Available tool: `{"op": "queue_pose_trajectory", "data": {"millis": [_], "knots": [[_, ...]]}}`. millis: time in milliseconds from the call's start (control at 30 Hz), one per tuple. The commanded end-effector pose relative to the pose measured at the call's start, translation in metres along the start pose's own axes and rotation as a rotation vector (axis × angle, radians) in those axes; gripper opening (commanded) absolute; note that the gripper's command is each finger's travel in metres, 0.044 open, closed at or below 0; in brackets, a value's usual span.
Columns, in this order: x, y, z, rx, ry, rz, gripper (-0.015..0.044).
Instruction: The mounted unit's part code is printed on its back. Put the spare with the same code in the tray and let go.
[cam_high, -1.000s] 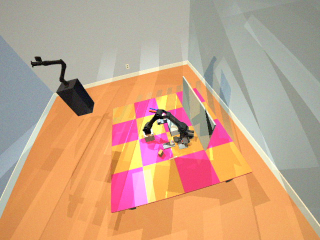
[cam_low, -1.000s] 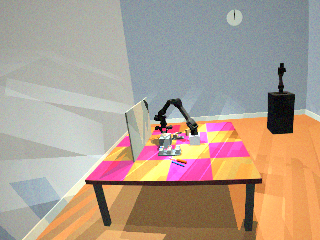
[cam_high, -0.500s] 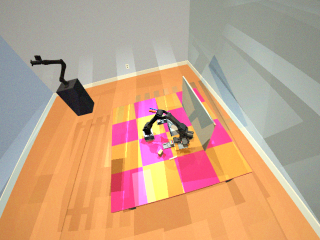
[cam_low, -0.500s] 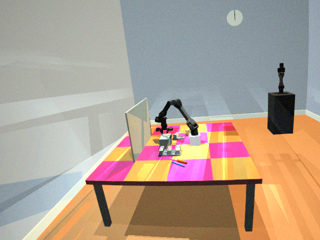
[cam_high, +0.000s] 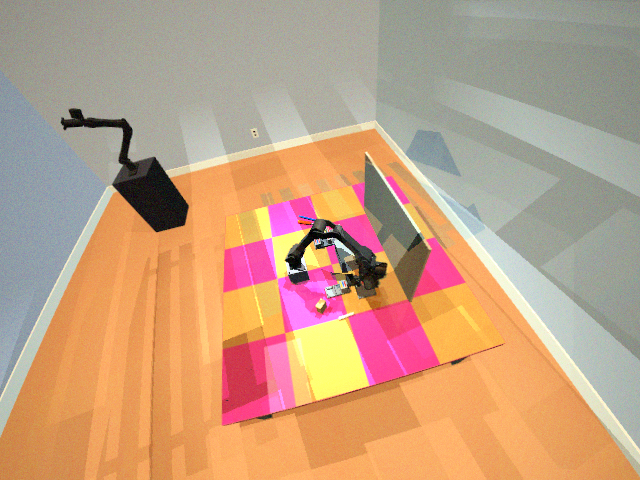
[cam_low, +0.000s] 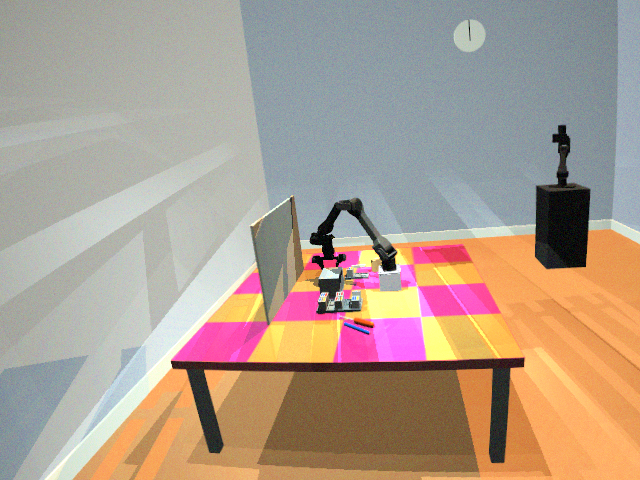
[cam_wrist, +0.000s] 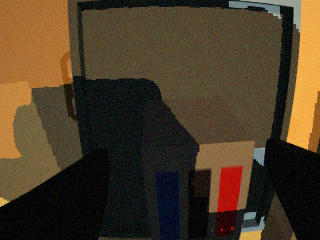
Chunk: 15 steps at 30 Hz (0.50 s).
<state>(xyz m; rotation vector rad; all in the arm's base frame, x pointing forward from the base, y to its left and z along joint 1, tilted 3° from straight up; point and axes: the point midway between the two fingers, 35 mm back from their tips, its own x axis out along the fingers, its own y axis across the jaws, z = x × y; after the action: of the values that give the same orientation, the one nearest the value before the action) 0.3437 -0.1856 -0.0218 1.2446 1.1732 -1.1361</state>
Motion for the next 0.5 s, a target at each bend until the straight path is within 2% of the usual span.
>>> {"op": "queue_pose_trajectory", "data": {"millis": [0, 33, 100, 233, 300, 467], "knots": [[-0.001, 0.0, 0.0, 0.0, -0.001, 0.001, 0.042], [-0.001, 0.0, 0.0, 0.0, -0.001, 0.001, 0.044], [-0.012, 0.002, 0.001, 0.0, -0.001, 0.001, 0.044], [-0.081, 0.002, 0.001, 0.002, 0.0, -0.001, 0.044], [-0.105, 0.0, 0.0, 0.003, 0.0, -0.001, 0.044], [-0.108, -0.001, 0.0, 0.003, 0.0, -0.001, 0.044]]}}
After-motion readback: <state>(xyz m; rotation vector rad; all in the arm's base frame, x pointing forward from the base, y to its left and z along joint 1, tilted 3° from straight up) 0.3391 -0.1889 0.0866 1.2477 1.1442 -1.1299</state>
